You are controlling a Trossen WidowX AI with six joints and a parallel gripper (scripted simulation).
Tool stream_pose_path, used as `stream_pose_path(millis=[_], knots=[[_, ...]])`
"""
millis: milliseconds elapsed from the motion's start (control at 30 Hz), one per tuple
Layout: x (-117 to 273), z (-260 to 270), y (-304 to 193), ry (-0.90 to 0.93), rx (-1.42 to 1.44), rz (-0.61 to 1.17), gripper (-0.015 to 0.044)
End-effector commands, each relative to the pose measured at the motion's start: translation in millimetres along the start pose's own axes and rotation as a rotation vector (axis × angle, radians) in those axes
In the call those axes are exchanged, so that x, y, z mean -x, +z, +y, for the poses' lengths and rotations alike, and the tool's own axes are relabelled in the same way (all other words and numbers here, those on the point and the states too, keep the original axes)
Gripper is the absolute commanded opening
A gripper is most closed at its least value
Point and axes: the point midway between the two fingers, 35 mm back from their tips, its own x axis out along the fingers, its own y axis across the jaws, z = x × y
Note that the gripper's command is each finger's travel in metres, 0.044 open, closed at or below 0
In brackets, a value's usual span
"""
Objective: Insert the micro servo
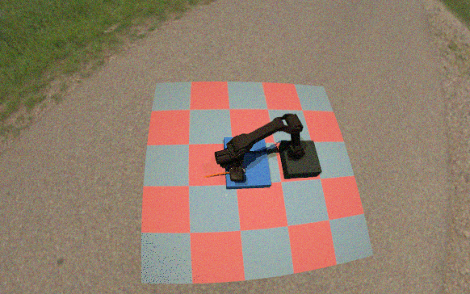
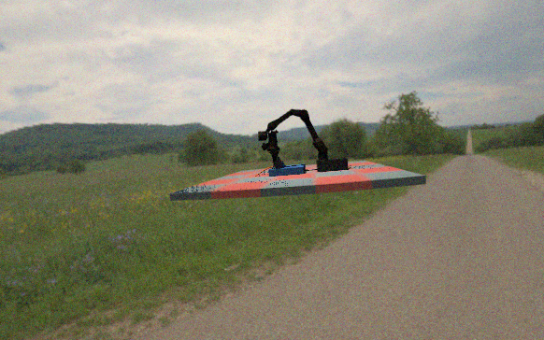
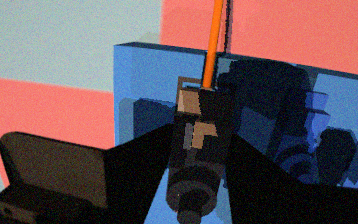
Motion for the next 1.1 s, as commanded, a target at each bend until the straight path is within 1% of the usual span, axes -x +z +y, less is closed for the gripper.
stream_pose_path(millis=[0,1067], knots=[[-3.9,-0.5,-0.2,-0.001,0.004,-0.001,0.0],[-29.3,-0.6,-0.2,-0.001,0.004,0.0,0.0]])
